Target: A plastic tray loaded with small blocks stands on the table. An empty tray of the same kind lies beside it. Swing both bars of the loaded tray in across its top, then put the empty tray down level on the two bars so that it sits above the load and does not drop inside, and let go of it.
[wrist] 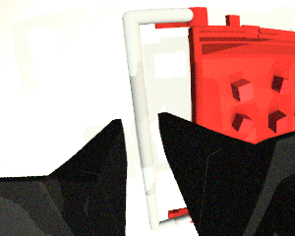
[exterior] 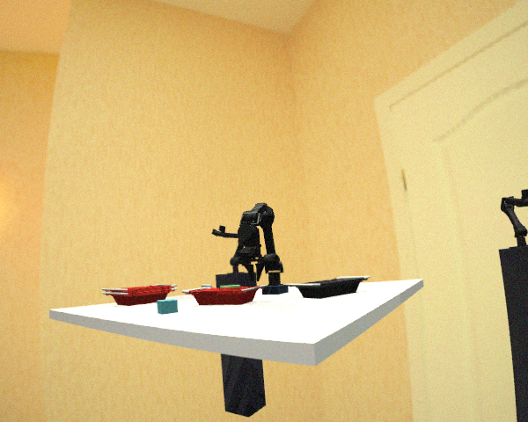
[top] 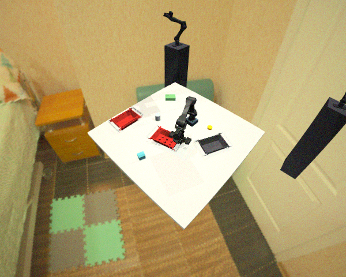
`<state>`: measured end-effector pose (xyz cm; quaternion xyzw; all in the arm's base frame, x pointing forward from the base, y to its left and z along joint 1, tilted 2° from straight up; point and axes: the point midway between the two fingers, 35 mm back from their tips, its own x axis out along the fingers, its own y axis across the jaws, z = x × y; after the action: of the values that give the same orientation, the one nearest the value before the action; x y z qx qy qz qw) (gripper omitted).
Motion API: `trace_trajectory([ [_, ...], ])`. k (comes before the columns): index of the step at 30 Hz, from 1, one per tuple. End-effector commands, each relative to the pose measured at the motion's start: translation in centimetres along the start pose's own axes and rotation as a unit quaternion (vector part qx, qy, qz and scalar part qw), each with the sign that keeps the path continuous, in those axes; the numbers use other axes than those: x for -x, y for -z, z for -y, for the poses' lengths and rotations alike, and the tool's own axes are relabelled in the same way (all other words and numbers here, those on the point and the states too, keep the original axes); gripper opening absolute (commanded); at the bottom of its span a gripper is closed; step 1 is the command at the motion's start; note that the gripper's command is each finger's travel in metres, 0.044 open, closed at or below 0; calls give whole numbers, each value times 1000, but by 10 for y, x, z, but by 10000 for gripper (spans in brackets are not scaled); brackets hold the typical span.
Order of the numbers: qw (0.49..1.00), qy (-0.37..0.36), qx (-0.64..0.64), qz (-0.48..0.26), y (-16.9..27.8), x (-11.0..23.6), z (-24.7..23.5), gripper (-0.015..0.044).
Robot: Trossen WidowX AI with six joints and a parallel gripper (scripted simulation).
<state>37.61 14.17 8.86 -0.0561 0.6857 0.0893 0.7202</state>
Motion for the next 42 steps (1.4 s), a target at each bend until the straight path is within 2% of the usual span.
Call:
trace_trajectory([
  [1,1000,3,-4,-10,3,-20,1,85],
  [9,1000,3,-4,-10,5,-49,2,85],
  [26,1000,5,-4,-10,5,-14,34,85],
  [34,1000,6,-4,-10,5,-15,55,85],
  [42,1000,7,-4,-10,5,-33,78,85],
])
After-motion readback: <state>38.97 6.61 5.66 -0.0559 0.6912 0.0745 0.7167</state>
